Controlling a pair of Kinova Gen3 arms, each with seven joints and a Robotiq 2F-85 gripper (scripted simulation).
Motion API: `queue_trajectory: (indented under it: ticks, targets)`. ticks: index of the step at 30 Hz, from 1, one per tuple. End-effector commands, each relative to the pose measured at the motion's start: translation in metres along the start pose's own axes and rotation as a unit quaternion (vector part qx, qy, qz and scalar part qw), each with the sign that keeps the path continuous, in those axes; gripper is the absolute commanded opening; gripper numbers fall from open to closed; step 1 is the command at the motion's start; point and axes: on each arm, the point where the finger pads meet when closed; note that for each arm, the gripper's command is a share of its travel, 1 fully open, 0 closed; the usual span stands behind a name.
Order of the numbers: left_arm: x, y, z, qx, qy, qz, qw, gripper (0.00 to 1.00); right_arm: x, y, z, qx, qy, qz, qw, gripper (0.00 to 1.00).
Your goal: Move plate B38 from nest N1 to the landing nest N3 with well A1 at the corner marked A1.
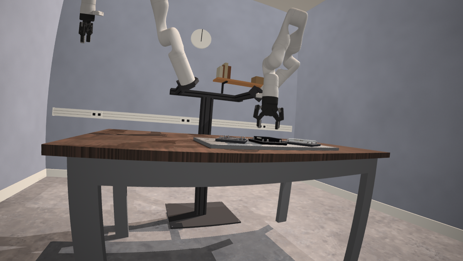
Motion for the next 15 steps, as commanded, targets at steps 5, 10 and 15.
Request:
queue_trajectory:
  ticks: [5, 10, 15]
  targets:
    - [0.002, 0.026, -0.001, 0.000, -0.001, 0.001, 1.000, 1.000, 0.001, 0.002, -0.002, 0.002, 0.000, -0.001, 1.000, 1.000]
    - [0.002, 0.043, -0.001, 0.000, -0.001, 0.001, 1.000, 1.000, 0.001, 0.002, -0.002, 0.002, 0.000, -0.001, 1.000, 1.000]
    - [0.002, 0.053, -0.001, 0.000, -0.001, 0.001, 1.000, 1.000, 0.001, 0.002, -0.002, 0.002, 0.000, -0.001, 1.000, 1.000]
Point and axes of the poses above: on each arm, the point where the finger pads meet when closed, its own y axis back along the fingers, its own z axis across the jaws, x = y × z, and after that the axes turned 7 degrees about y, right-handed
